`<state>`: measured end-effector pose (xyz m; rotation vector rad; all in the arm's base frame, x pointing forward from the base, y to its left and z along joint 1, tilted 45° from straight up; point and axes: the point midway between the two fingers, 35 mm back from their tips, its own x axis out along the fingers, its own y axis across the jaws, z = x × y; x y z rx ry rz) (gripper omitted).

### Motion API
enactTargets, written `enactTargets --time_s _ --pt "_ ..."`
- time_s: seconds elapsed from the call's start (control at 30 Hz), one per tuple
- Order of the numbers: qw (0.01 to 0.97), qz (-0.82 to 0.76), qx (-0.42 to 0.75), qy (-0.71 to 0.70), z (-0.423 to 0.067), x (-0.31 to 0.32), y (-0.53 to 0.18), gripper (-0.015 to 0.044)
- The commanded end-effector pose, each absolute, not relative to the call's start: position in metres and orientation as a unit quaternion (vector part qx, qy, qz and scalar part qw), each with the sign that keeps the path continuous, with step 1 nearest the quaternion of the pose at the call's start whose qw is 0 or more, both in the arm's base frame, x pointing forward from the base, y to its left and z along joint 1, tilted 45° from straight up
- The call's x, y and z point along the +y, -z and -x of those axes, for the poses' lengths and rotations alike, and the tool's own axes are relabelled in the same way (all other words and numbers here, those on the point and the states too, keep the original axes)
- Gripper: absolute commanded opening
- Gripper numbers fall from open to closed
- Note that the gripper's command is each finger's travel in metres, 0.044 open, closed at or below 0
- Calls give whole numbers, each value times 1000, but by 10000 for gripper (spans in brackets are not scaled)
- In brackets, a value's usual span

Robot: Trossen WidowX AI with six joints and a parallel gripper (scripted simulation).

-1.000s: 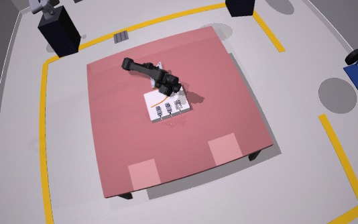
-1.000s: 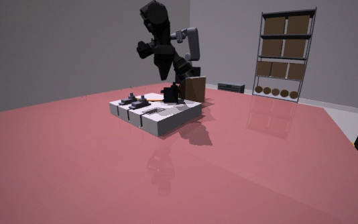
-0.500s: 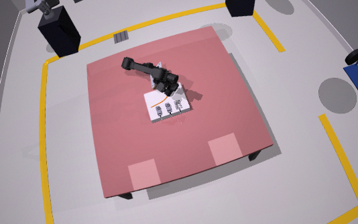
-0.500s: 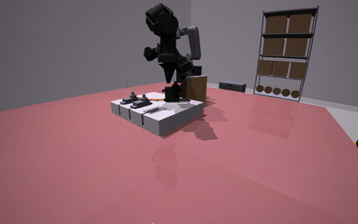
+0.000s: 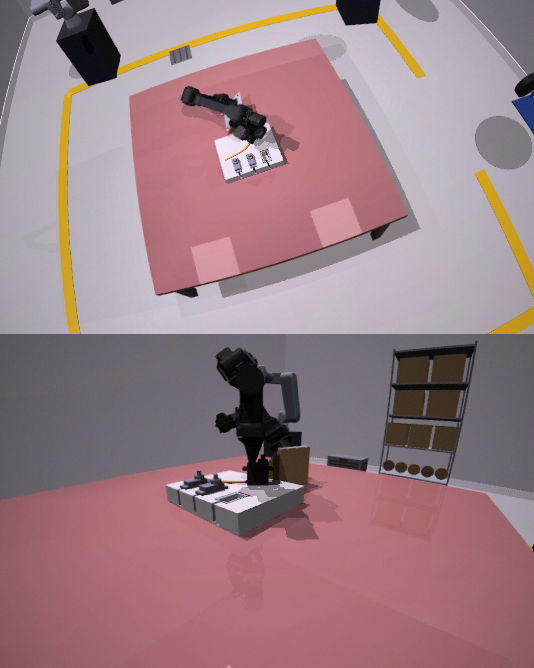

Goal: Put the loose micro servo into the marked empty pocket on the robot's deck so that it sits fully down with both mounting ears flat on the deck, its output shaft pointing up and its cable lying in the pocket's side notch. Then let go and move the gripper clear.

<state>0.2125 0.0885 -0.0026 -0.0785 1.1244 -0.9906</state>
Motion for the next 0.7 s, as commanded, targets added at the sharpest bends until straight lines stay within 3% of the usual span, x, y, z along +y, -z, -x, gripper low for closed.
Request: enactTargets --time_s 0.0,0.1,0.5,0.67 --pt "731 40 510 451 -213 82 7 440" --pt "731 40 510 451 -213 81 9 440" --pt "731 40 510 451 -213 81 9 125" --pt "731 40 510 451 -213 81 9 92"
